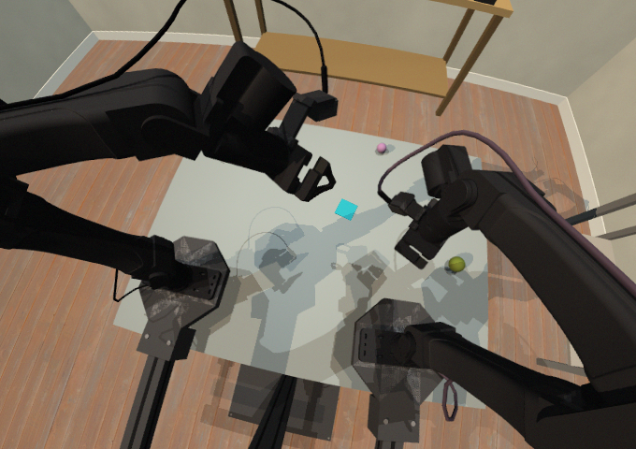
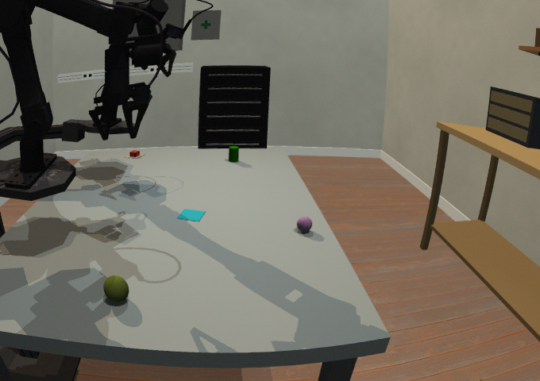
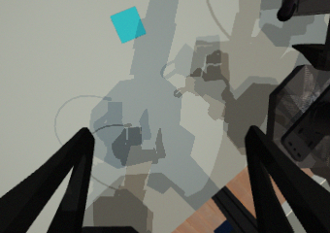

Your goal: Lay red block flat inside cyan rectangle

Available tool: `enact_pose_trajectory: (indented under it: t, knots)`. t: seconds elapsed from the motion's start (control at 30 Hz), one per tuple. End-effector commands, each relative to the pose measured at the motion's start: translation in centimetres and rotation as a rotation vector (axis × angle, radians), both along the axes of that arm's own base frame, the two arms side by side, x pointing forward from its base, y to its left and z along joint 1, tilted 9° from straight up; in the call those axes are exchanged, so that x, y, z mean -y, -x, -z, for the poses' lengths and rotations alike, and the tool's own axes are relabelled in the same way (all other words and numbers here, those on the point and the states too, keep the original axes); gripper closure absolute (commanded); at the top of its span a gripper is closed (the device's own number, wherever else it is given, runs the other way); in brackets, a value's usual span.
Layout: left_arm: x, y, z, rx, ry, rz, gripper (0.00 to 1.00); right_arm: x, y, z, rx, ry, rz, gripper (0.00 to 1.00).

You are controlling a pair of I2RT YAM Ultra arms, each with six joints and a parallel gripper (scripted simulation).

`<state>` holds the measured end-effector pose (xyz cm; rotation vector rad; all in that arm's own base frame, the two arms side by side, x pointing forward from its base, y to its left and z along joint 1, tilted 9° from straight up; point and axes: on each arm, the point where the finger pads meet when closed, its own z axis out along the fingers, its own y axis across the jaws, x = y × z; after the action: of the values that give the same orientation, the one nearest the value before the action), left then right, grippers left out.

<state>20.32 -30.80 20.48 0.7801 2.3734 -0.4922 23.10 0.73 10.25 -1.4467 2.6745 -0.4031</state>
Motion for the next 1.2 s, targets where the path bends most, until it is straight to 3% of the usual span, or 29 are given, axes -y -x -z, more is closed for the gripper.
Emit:
enact_pose_trajectory:
  t: [0.0, 0.6, 0.73, 0.97, 1.17]
  knots:
    - [0.1, 0.0, -0.4, 0.006, 0.01, 0.001, 0.0, 0.0, -0.1, -0.1, 0.006, -0.001, 0.0, 0.0]
    - [0.0, -0.2, -0.4, 0.008, 0.012, -0.016, 0.0, 0.0, -0.1, -0.1, 0.006, -0.001, 0.0, 0.0]
    - [-2.0, -2.3, 0.1, 0.002, 0.031, -0.178, 0.0, 0.0, -0.1, -0.1, 0.006, -0.001, 0.0, 0.0]
    - [-10.1, -7.3, 3.3, -0.029, 0.013, -0.574, 0.0, -0.1, -0.5, -0.2, 0.026, -0.007, 0.008, 0.0]
    - [-14.9, -8.9, 4.8, -0.035, 0.012, -0.794, 0.0, -0.6, -0.8, -0.2, 0.044, -0.016, 0.002, 0.0]
